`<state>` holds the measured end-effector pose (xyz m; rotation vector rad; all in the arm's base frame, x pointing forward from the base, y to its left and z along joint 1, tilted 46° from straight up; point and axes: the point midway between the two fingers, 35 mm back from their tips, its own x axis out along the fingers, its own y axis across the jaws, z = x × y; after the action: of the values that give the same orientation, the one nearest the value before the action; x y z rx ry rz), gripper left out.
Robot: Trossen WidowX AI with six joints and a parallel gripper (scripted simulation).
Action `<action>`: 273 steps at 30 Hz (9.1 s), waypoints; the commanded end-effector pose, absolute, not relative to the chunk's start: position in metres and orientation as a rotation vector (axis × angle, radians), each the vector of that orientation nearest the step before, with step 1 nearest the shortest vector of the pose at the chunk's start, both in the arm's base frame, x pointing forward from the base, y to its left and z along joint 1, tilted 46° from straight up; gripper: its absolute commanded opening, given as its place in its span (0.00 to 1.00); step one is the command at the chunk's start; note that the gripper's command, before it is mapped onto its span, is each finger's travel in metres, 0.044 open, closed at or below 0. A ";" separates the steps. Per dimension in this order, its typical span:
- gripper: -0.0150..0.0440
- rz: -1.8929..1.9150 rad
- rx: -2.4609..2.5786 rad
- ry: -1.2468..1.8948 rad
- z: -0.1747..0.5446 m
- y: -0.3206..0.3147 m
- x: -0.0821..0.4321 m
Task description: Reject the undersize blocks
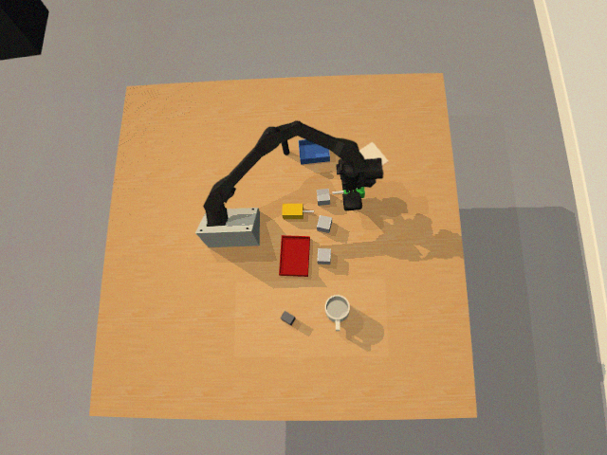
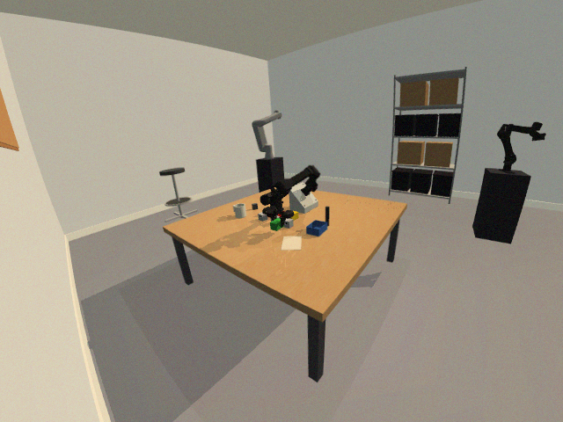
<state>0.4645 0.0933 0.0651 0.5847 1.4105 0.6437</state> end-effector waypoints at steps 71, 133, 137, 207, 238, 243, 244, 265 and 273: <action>0.25 0.642 0.595 1.404 0.045 0.115 0.457; 0.25 0.642 0.592 1.402 0.046 0.115 0.445; 0.25 0.642 0.593 1.403 0.046 0.116 0.447; 0.25 0.575 0.625 1.446 0.010 0.008 0.476; 0.25 0.530 0.703 1.470 -0.089 -0.086 0.453; 0.25 0.531 0.702 1.470 -0.094 -0.081 0.454; 0.25 0.531 0.703 1.470 -0.096 -0.079 0.455; 0.25 0.532 0.703 1.469 -0.116 -0.059 0.461; 0.25 0.532 0.704 1.469 -0.121 -0.053 0.463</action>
<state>0.4618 -0.0567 -0.1180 0.6969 1.4711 0.5324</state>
